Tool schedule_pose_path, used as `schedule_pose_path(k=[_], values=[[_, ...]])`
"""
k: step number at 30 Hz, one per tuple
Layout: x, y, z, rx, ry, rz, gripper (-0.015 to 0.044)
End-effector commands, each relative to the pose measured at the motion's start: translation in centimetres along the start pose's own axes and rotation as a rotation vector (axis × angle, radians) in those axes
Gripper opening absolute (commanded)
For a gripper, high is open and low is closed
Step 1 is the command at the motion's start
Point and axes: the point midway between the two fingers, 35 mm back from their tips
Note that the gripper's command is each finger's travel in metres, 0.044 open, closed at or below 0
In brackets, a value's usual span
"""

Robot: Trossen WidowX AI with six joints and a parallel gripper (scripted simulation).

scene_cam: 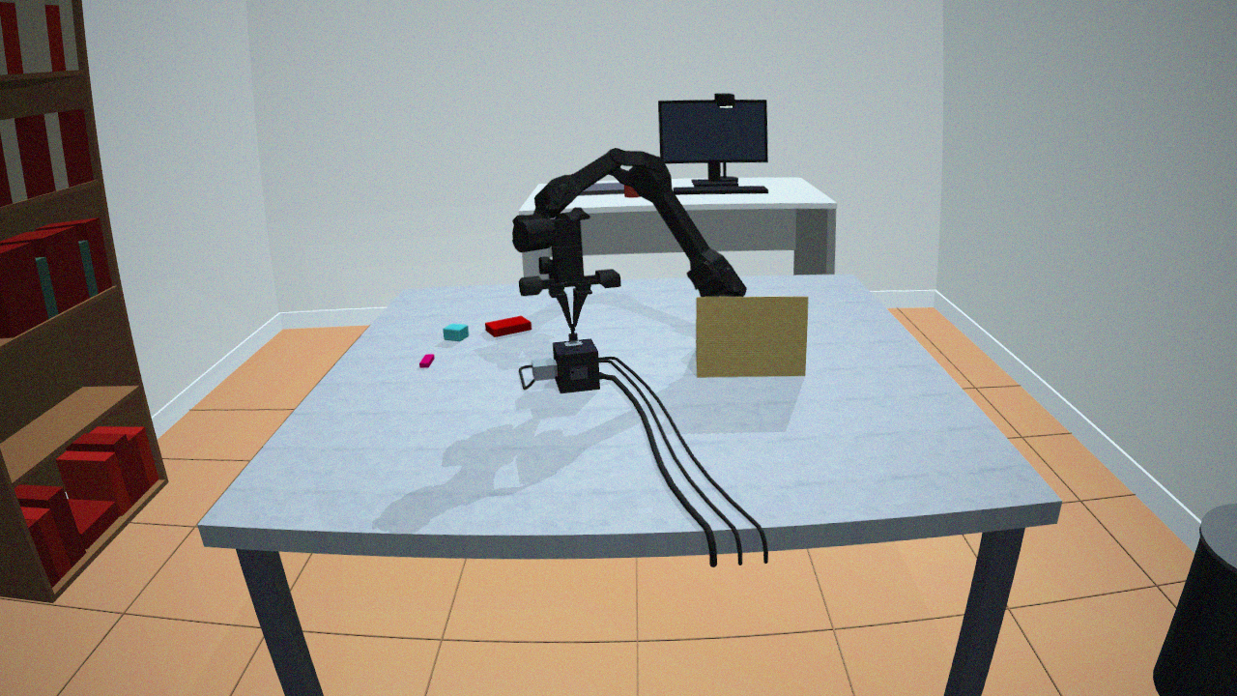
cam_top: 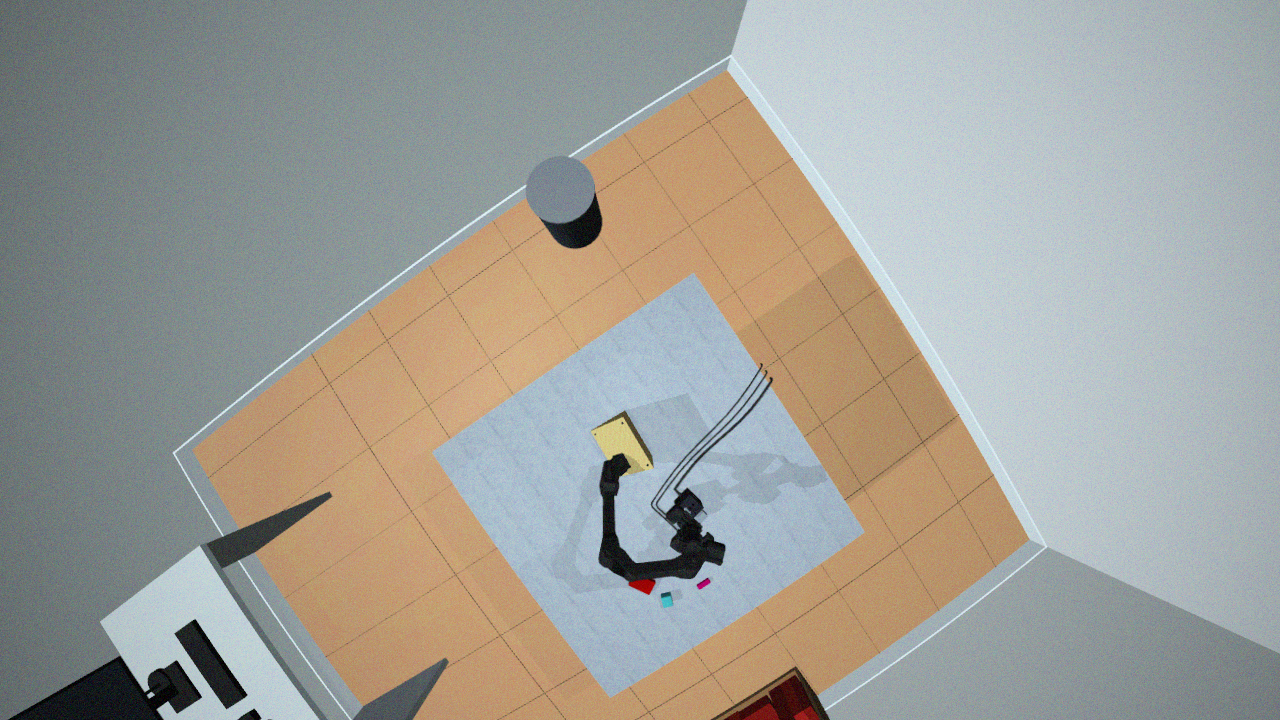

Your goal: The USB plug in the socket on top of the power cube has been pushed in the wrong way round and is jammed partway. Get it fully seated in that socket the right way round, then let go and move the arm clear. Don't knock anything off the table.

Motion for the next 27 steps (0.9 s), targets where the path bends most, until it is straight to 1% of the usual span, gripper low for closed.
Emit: schedule_pose_path(k=[1,27], values=[[0.07,-0.01,-0.01,-0.003,0.000,0.001,0.0000],[0.38,-0.01,0.03,-0.003,0.000,0.001,0.0000]])
Point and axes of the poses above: the point midway between the two fingers, 35 mm back from their tips, its own x axis out along the fingers, its own y axis across the jaws, z = x × y, and after that the axes turned 1 degree about x, right-handed
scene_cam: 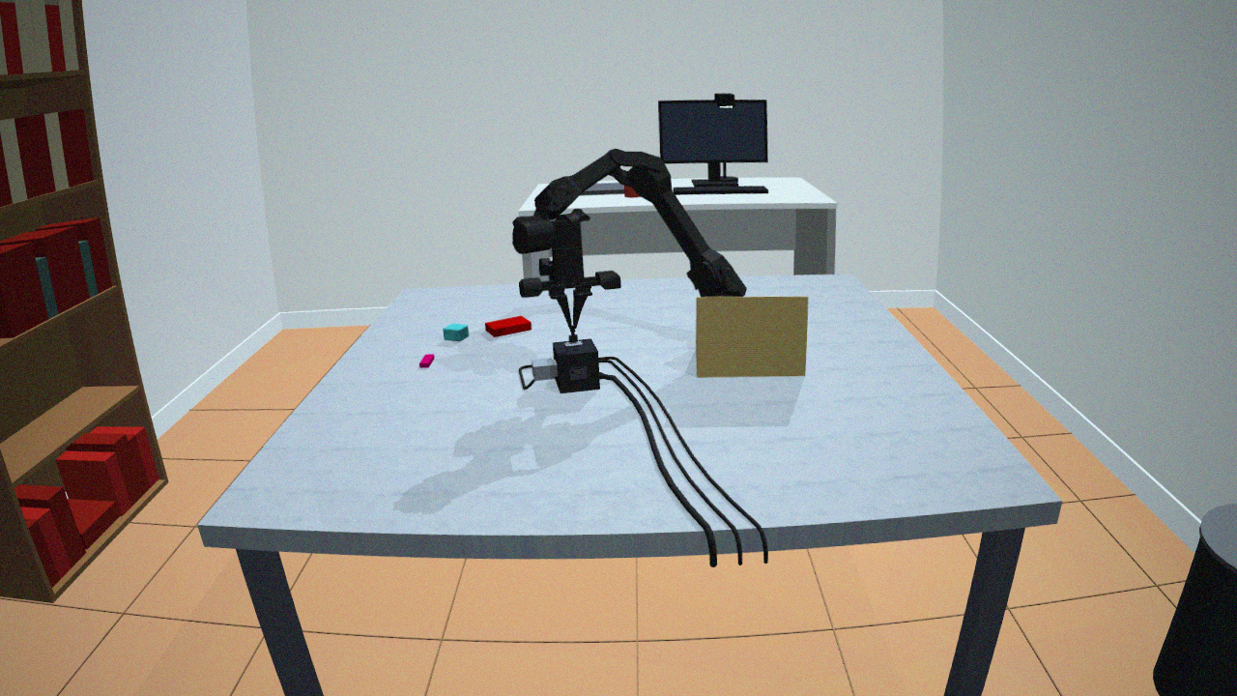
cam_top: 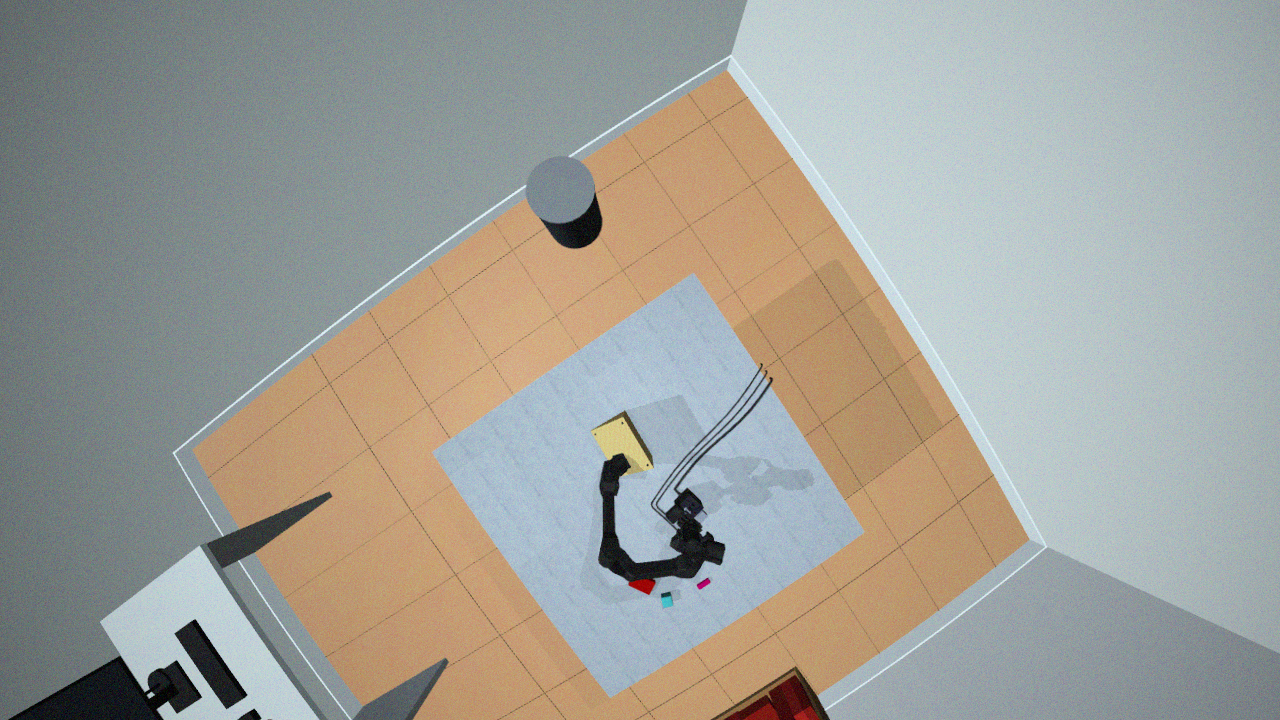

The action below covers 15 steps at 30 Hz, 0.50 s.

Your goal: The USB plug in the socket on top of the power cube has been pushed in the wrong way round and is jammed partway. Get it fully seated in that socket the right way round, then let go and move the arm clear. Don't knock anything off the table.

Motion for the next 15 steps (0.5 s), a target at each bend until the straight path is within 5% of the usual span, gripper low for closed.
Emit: schedule_pose_path(k=[1,15], values=[[0.09,0.00,0.01,-0.003,-0.002,0.001,0.0000],[0.26,0.00,0.03,-0.003,-0.002,0.001,0.0000]])
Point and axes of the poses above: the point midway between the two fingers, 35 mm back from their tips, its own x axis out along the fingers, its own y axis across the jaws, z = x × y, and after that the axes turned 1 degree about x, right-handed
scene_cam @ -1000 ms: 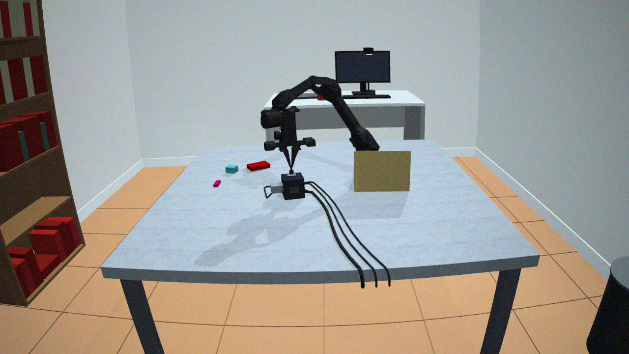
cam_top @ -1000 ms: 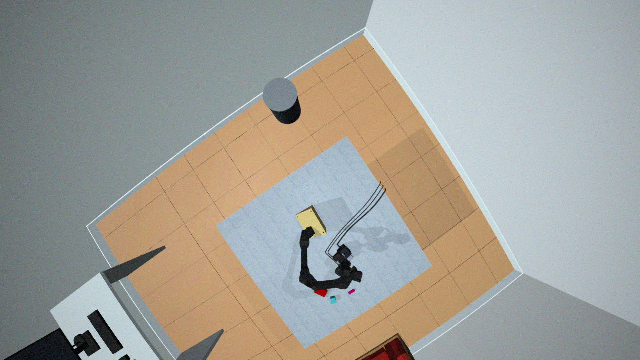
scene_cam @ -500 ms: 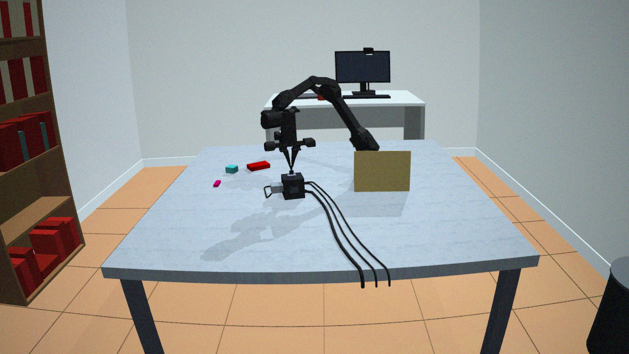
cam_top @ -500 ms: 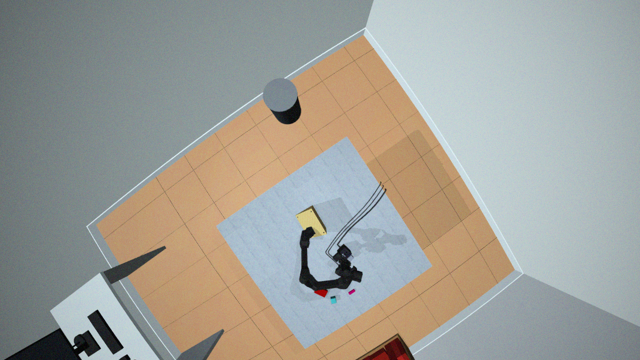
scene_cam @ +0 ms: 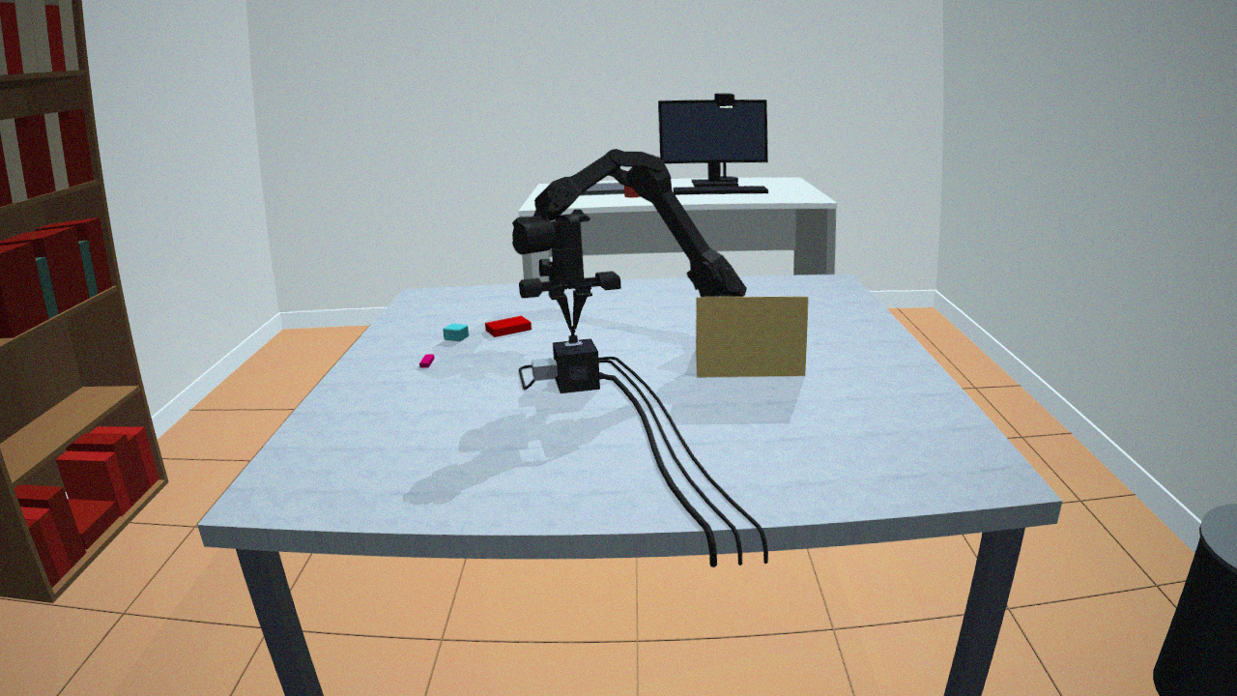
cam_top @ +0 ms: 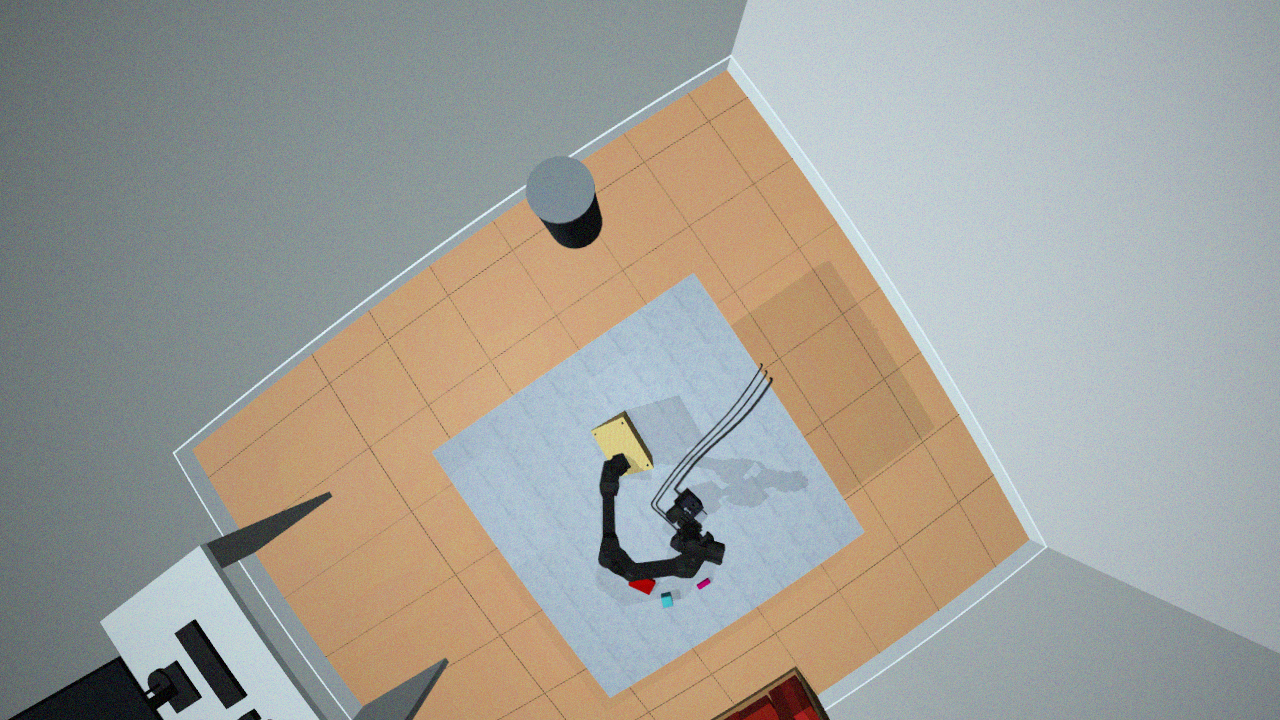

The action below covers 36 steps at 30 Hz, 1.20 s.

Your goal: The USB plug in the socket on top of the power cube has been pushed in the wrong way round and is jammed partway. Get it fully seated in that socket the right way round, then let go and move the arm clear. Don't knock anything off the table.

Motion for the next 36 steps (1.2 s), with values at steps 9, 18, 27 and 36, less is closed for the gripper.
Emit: schedule_pose_path(k=[9,18,27,36], values=[[0.23,-0.01,0.05,-0.003,-0.003,0.001,0.0000],[0.34,-0.01,0.06,-0.003,-0.003,0.001,0.0000],[0.44,-0.01,0.07,-0.003,-0.003,0.001,0.0000],[0.50,-0.01,0.08,-0.003,-0.003,0.001,0.0000]])
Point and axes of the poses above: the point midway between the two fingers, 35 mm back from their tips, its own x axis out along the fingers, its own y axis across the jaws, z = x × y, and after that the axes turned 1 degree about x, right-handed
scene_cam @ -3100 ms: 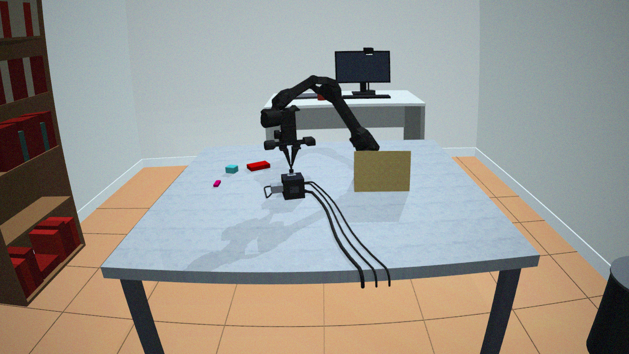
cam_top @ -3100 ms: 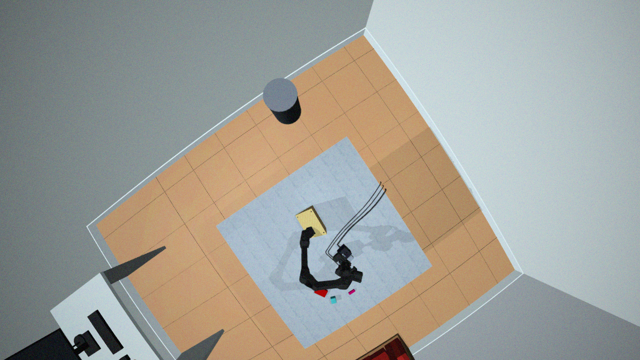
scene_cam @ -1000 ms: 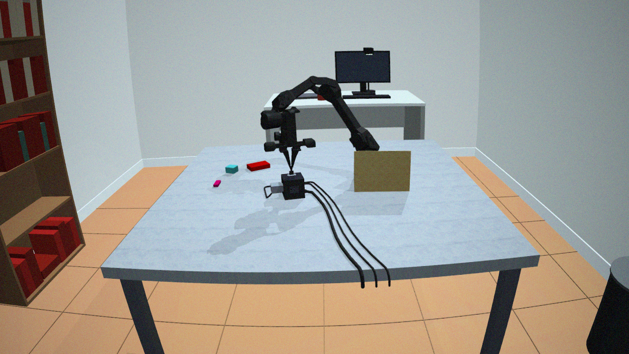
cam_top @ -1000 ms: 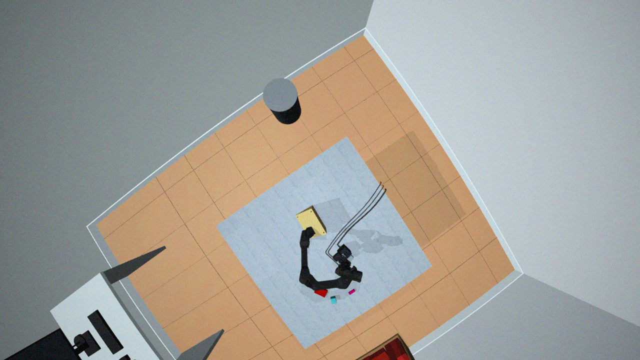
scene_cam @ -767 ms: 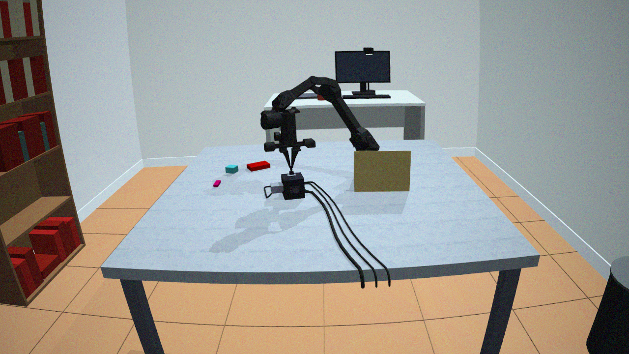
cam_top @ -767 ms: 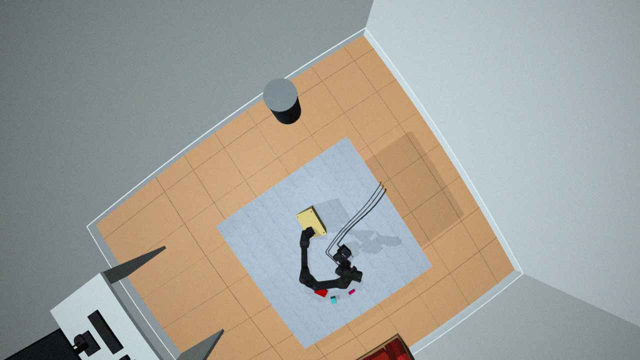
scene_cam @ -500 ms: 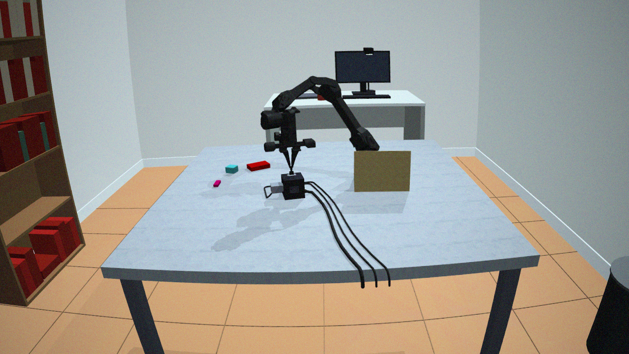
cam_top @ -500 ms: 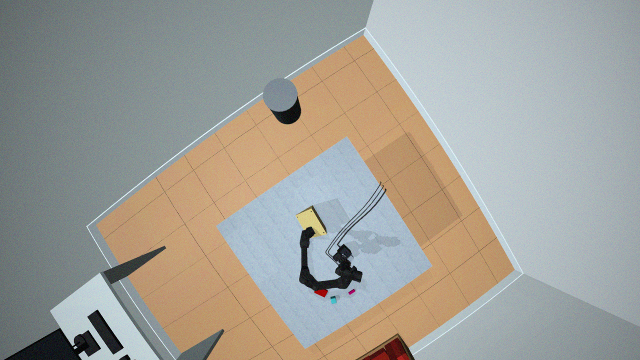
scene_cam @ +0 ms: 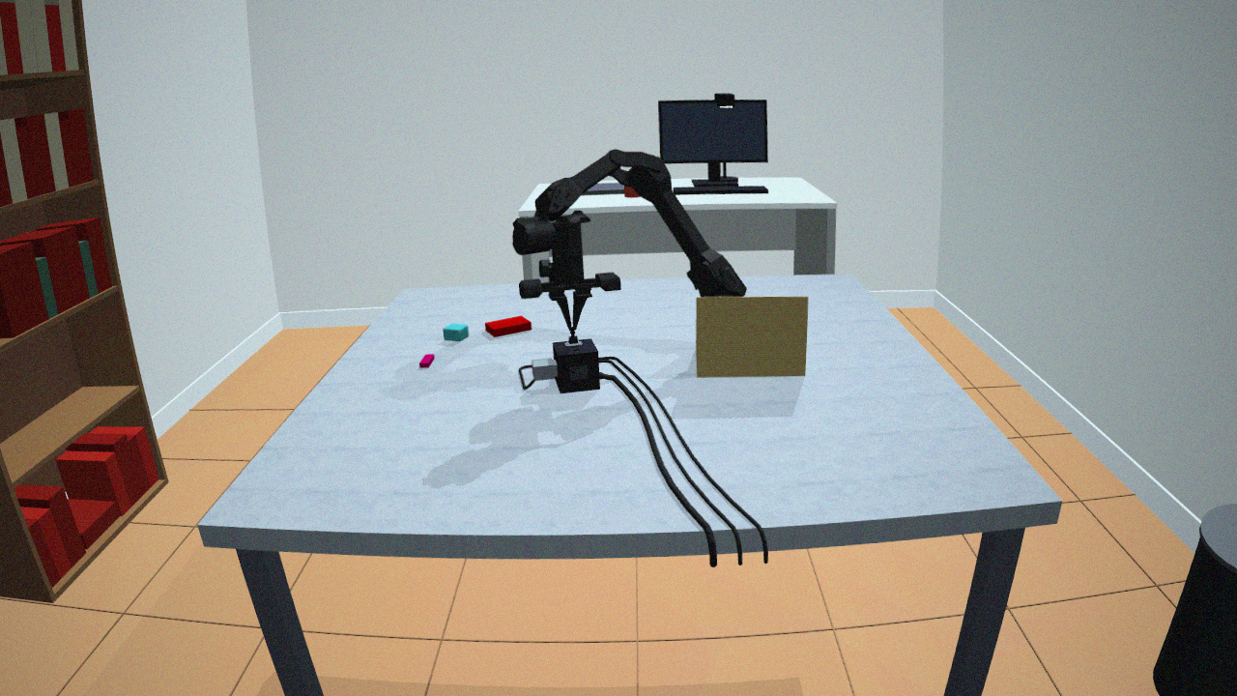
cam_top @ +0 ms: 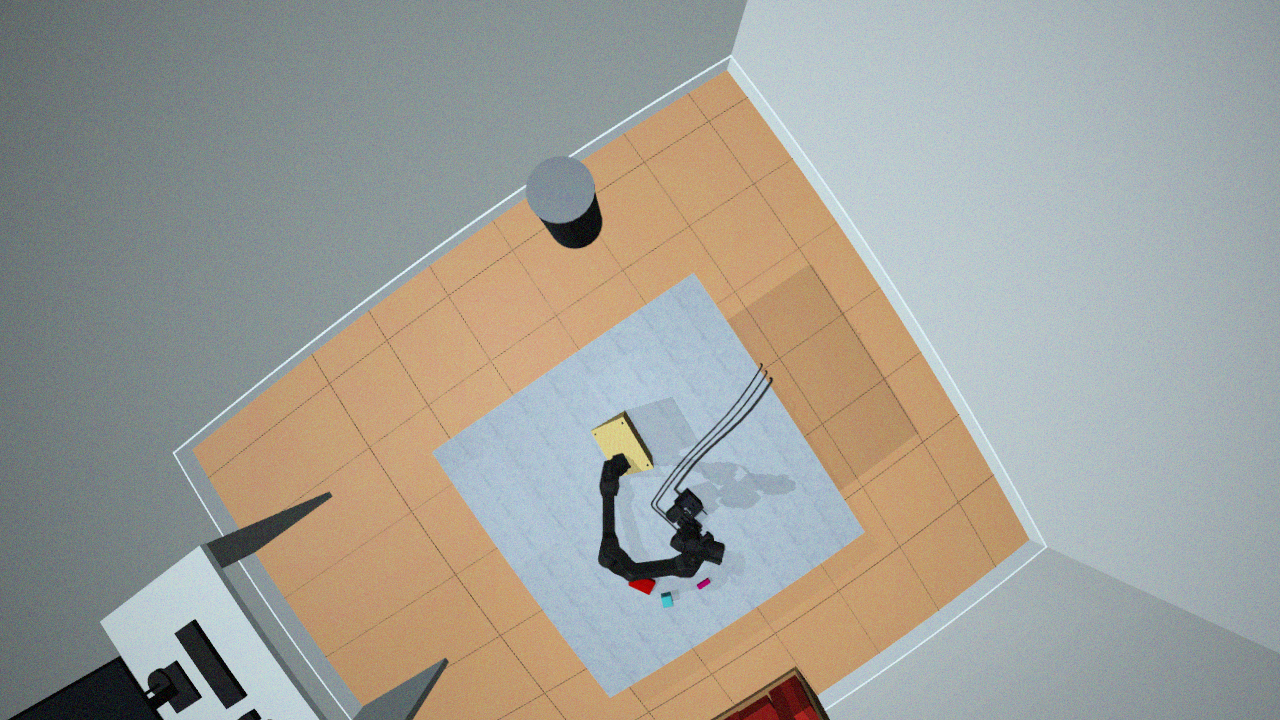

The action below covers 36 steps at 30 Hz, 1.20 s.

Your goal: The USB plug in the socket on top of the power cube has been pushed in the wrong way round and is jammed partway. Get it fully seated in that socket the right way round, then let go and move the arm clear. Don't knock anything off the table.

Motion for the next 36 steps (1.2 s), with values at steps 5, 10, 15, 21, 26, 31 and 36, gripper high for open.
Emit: schedule_pose_path(k=[5,10,15,21,26,31,36], values=[[0.26,-0.01,0.13,-0.001,-0.004,-0.001,0.0000],[0.26,-0.01,0.13,-0.001,-0.004,-0.001,0.0000],[0.26,-0.01,0.13,-0.001,-0.004,-0.001,0.0000],[0.26,-0.01,0.13,-0.001,-0.004,-0.001,0.0000],[0.26,-0.01,0.13,-0.001,-0.004,-0.001,0.0000],[0.02,0.00,-0.01,0.000,0.000,0.001,0.0095],[0.02,0.00,-0.01,0.000,0.000,0.001,0.0095]])
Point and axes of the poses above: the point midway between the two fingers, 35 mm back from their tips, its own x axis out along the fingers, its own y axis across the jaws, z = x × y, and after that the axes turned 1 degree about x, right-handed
